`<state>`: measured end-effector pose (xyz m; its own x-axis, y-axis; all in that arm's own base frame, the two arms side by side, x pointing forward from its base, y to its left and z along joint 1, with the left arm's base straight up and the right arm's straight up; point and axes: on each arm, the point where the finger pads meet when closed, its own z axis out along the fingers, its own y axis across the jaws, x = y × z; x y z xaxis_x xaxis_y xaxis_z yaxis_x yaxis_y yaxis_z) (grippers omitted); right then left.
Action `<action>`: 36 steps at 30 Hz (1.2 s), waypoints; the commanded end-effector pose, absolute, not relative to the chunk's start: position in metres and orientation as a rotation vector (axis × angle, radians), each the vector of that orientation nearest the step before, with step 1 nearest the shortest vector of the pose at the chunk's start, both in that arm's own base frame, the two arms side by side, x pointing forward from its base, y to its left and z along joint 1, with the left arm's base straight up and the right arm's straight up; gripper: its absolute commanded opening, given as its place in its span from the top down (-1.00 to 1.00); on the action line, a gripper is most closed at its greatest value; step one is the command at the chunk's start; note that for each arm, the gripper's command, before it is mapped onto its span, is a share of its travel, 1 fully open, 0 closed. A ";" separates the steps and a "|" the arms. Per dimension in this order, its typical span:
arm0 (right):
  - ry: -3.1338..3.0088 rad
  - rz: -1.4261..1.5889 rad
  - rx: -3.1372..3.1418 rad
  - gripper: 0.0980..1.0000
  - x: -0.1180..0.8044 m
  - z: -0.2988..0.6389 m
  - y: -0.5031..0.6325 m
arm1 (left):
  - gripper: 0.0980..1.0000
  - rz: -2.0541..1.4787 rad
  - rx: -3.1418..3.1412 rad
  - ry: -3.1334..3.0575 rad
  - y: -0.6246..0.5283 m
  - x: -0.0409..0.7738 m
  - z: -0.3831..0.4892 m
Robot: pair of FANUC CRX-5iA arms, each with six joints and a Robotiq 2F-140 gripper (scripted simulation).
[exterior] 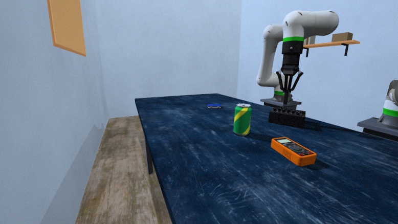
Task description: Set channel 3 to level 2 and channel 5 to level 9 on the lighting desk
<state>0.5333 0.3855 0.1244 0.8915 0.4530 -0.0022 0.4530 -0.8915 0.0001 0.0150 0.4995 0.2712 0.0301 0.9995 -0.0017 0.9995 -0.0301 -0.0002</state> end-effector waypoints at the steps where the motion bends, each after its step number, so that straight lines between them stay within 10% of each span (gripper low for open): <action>1: 0.732 0.000 3.055 1.00 0.534 0.123 0.386 | -1.00 0.000 2.255 2.188 0.500 0.015 0.272; 36: 0.732 0.000 3.055 1.00 0.533 0.107 0.386 | -1.00 0.000 2.255 2.188 0.500 0.015 0.272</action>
<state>0.5327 0.3855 0.1056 0.8916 0.4529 -0.0021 0.4529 -0.8916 0.0001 0.0150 0.4995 0.2712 0.0301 0.9995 -0.0017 0.9995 -0.0301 -0.0002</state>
